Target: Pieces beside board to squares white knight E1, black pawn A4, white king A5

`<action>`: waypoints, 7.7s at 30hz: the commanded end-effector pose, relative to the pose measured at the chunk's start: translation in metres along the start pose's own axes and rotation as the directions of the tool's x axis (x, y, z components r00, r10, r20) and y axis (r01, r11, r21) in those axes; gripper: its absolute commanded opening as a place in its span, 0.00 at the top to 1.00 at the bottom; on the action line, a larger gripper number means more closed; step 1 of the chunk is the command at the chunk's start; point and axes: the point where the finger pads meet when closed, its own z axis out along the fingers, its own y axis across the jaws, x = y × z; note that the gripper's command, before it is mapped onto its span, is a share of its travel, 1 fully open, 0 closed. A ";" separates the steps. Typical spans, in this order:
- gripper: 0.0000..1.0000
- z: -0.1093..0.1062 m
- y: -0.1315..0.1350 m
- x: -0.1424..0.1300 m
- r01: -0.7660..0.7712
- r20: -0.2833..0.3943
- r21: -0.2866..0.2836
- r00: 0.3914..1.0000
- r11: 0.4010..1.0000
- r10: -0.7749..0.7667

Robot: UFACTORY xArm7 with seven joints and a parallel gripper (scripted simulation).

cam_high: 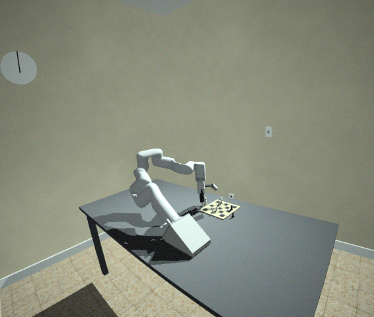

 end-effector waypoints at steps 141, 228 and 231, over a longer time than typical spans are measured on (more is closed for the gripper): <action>1.00 0.032 -0.001 0.002 0.000 -0.004 0.003 1.000 1.000 0.000; 1.00 -0.074 0.181 0.124 -0.016 -0.004 0.003 1.000 1.000 0.016; 1.00 -0.074 0.181 0.124 -0.016 -0.004 0.003 1.000 1.000 0.016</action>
